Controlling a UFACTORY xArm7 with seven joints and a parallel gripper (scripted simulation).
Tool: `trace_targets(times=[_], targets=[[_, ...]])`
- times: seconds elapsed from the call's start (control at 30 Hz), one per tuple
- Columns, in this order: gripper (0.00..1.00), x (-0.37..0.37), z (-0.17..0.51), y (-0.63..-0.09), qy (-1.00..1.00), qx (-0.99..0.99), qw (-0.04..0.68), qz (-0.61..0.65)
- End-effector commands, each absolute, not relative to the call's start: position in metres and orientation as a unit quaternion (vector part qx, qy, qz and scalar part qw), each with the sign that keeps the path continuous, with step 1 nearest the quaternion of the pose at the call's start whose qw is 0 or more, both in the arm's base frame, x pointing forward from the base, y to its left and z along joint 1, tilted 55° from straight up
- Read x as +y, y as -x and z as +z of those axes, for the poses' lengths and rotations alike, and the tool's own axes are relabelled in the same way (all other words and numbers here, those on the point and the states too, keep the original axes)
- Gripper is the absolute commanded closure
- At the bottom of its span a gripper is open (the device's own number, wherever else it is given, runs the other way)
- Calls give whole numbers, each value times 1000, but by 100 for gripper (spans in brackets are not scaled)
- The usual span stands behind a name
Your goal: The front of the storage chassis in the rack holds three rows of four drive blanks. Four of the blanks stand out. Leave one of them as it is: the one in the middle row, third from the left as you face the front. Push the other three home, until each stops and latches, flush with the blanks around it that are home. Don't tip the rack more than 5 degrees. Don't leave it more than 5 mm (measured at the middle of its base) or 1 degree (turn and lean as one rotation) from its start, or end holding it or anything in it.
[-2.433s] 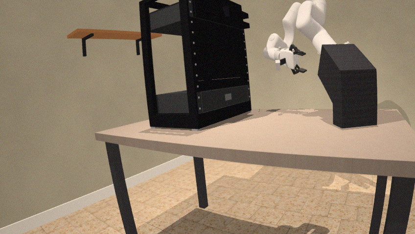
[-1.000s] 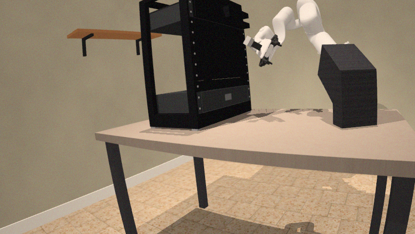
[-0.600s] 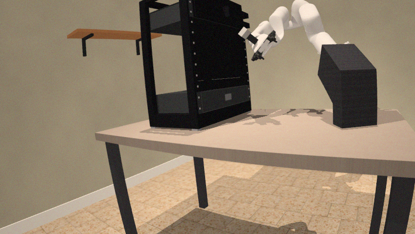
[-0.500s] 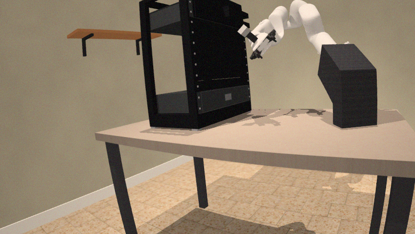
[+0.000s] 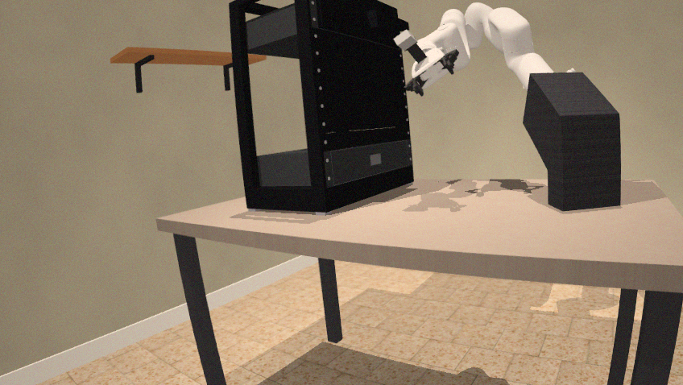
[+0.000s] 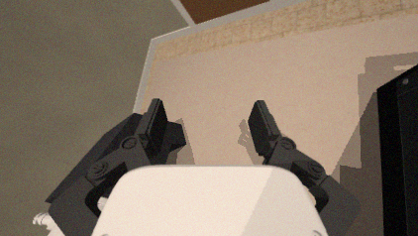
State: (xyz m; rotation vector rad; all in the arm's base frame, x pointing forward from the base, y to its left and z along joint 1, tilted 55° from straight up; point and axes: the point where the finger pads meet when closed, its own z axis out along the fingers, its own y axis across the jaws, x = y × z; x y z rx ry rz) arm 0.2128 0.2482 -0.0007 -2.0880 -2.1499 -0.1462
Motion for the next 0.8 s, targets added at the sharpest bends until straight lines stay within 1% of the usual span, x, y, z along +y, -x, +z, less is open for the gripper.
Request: trace_targets(times=[0.0,0.17,0.23,0.3,0.77], targets=[[0,248,-15,-220,667,-740,1,-79],[0,245,-17,-225,645,-757,-43,-97],[0,245,-17,-225,645,-757,-43,-97],[0,243,-16,-229,631,-765,-67,-107],[0,238,-9,-239,590,-784,-138,-134]])
